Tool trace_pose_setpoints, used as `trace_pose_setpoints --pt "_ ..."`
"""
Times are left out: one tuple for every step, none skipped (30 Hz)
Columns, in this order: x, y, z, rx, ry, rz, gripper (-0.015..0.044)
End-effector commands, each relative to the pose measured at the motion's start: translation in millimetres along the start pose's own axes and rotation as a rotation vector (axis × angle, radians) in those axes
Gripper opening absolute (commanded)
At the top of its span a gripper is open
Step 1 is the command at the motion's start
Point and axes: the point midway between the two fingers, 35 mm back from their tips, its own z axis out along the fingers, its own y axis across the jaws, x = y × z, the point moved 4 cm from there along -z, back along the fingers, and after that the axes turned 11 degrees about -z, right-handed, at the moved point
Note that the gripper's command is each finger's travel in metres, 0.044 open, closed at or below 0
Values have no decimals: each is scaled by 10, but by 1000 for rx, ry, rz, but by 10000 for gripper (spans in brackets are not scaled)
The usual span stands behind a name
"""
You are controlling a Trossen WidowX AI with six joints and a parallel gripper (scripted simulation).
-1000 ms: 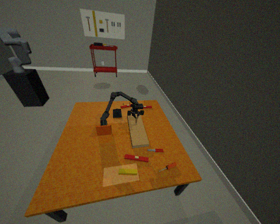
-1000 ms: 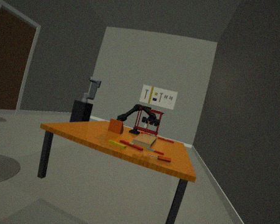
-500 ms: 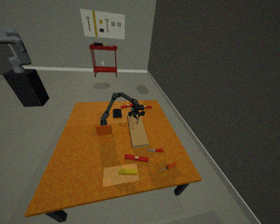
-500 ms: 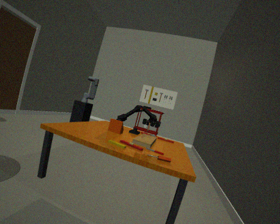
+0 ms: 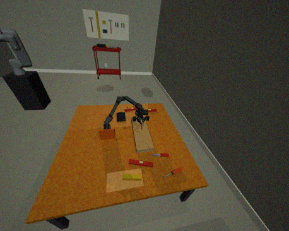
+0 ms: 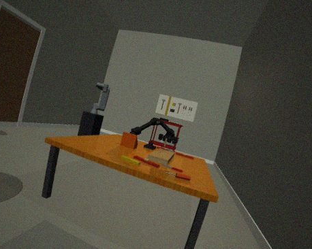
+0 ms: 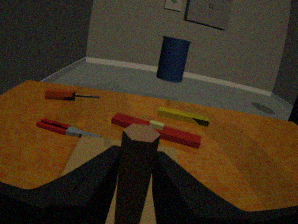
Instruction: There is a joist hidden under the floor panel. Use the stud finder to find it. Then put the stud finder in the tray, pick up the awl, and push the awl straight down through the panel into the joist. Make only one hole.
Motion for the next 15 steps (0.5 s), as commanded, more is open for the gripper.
trace_pose_setpoints --pt "35 7 9 0 -5 5 0" --pt "48 9 10 0 -5 5 0" --pt "61 11 12 0 -5 5 0" --pt "75 13 13 0 -5 5 0" --pt "88 15 15 0 -5 5 0" --pt "90 16 15 0 -5 5 0" --pt "96 17 16 0 -5 5 0" --pt "103 19 16 0 -5 5 0" --pt "113 21 18 0 -4 5 0" --pt "125 24 19 0 -4 5 0" --pt "140 27 20 0 -4 5 0" --pt "156 30 22 0 -4 5 0" --pt "172 34 24 0 -4 5 0" --pt "188 37 26 0 -4 5 0" --pt "204 40 28 0 -4 5 0"
